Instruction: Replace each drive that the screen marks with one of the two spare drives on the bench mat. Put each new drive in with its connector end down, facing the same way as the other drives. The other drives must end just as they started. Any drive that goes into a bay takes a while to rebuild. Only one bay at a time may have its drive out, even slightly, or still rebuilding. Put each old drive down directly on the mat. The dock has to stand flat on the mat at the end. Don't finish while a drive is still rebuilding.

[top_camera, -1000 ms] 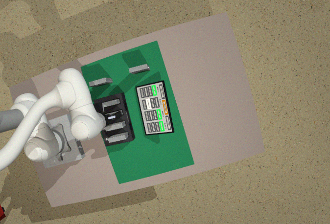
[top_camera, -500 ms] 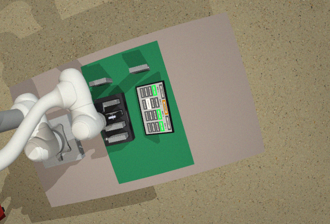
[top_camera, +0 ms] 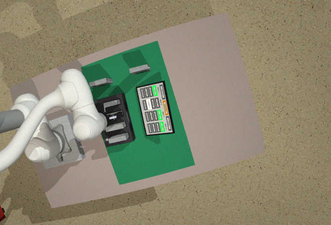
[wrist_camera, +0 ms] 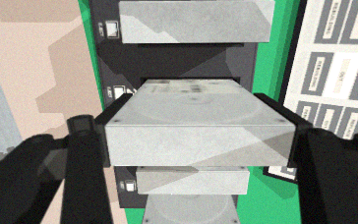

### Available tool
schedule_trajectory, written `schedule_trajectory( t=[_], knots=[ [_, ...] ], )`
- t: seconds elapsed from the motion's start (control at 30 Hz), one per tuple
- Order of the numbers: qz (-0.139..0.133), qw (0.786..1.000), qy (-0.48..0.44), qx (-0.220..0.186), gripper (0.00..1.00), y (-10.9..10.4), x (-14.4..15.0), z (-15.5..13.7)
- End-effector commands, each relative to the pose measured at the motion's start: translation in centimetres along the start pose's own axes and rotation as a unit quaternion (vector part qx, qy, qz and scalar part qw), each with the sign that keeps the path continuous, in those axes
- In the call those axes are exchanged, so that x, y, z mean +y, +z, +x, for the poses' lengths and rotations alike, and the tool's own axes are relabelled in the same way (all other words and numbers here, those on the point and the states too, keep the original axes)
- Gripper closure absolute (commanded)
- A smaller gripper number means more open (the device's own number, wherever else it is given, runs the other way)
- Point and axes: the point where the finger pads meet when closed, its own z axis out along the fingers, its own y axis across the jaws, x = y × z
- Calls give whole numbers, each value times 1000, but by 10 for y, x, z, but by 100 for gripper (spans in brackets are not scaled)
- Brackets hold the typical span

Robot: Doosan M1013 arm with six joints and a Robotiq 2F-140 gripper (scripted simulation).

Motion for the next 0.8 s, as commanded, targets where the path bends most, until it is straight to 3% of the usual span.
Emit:
schedule_trajectory(
  t=[0.0,0.77],
  knots=[
    [0,1000,0,0,90,3,0,0],
    [0,1000,0,0,90,22,0,0]
  ],
)
